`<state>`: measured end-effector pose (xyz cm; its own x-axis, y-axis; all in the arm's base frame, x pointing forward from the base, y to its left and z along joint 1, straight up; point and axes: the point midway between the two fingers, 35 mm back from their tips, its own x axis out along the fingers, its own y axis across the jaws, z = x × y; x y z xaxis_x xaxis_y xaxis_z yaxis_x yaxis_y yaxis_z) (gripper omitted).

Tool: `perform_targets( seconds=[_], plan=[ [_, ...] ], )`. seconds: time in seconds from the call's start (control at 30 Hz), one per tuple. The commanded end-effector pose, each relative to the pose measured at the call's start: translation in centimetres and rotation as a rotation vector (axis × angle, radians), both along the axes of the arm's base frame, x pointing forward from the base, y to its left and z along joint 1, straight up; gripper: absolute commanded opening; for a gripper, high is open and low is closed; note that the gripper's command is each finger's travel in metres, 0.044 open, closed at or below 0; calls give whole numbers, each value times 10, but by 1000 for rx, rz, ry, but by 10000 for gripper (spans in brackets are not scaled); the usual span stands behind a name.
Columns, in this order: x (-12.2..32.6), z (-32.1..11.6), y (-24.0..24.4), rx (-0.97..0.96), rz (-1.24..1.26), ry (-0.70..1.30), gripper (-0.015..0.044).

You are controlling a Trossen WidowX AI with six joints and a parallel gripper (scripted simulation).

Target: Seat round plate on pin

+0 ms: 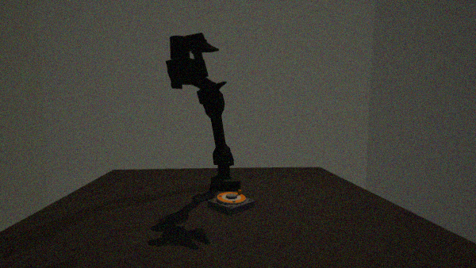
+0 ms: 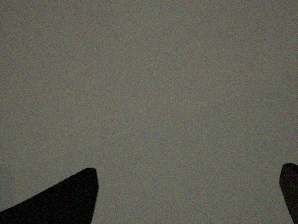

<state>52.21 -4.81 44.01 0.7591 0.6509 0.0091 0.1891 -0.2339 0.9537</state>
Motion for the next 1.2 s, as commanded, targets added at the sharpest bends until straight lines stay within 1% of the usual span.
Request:
perform_targets(
  seconds=[0.0,0.07,0.13,0.23,0.3,0.37,0.47,0.5,0.57,0.6,0.7,0.77,0.83,0.9,0.97,1.17],
  plan=[
    [1,-2,2,-6,-4,3,374],
    [5,-23,14,-58,-31,30,321],
    [7,-58,34,-158,-58,80,269],
    [-3,-112,62,-337,-61,161,190],
    [-7,-125,69,-384,-55,181,137],
    [-23,-161,85,-522,-24,236,85],
    [-63,-219,107,-775,81,321,6],
    [-77,-236,112,-853,125,344,0],
    [-87,-247,115,-908,159,357,0],
    [-101,-260,118,-977,207,373,0],
    [-159,-305,125,-1240,431,418,0],
    [-195,-326,123,-1386,590,432,0],
    [-208,-332,122,-1435,650,435,0],
    [-241,-346,117,-1552,813,436,0],
    [-254,-351,114,-1596,883,434,0],
    [-253,-352,114,-1596,883,434,0]
  ],
)
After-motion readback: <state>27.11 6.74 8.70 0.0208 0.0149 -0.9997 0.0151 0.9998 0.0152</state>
